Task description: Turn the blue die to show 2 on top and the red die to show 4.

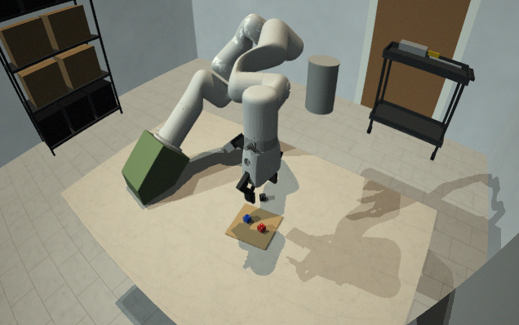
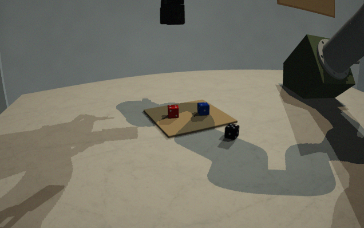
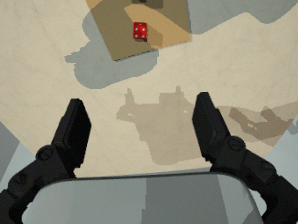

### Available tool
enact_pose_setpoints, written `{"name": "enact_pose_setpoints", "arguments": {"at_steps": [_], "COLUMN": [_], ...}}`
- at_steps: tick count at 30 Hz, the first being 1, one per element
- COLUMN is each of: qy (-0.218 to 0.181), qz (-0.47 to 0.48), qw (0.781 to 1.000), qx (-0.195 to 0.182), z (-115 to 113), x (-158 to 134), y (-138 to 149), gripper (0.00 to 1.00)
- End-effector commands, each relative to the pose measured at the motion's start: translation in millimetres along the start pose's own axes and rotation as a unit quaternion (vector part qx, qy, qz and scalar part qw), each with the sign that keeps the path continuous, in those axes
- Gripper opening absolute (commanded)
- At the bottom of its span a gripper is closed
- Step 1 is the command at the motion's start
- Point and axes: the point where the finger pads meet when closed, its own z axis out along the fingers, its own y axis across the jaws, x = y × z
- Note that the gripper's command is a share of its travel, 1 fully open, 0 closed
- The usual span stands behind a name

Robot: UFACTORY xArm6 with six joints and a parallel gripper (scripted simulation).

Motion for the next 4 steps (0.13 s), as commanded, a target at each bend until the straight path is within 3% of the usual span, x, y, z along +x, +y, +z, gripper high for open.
{"name": "enact_pose_setpoints", "arguments": {"at_steps": [1, 4], "qy": [-0.001, -0.001], "qz": [-0.001, -0.001], "qw": [1.000, 1.000], "qx": [0.001, 0.001], "z": [-1.5, -1.5], "x": [-0.9, -0.9], "y": [-0.2, -0.2], "gripper": [1.00, 1.00]}}
